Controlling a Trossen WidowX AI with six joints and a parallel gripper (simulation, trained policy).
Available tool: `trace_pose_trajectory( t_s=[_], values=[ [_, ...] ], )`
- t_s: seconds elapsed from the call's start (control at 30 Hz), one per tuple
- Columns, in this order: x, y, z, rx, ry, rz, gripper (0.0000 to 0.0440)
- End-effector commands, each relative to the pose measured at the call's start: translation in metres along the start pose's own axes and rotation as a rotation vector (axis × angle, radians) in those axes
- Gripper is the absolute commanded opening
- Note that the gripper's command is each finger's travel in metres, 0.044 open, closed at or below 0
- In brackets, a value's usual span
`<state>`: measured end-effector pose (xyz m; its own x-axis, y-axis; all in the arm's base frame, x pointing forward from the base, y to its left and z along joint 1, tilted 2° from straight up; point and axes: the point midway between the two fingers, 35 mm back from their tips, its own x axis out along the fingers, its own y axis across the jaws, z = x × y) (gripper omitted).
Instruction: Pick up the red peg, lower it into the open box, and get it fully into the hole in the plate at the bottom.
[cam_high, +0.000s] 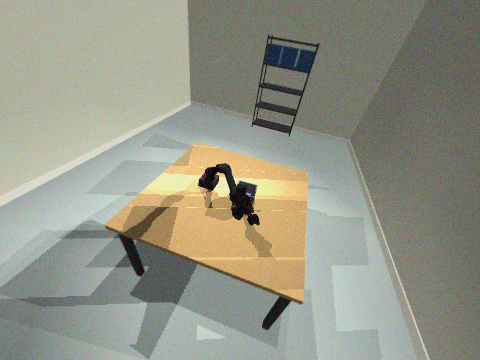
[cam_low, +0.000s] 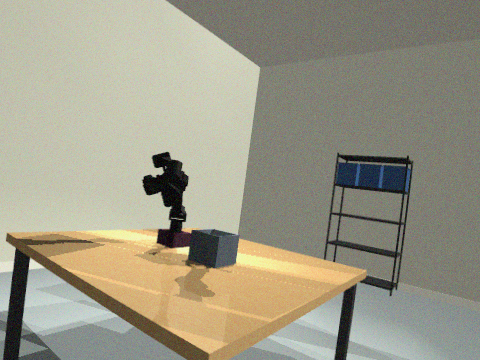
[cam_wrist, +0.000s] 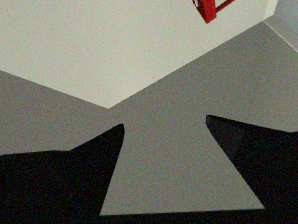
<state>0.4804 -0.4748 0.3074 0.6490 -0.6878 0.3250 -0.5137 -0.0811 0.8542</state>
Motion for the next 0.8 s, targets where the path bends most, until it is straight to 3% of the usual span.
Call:
trace_pose_trajectory(
  t_s=[0.0,0.33,0.77],
  values=[
    [-0.008,-0.006,-0.041,0.051,0.026,-0.060,0.0434],
    [-0.056,-0.027,-0.169,0.165,0.133,-0.283,0.0435],
    [-0.165,-0.049,-0.293,0.221,0.268,-0.620,0.0439]
  ],
)
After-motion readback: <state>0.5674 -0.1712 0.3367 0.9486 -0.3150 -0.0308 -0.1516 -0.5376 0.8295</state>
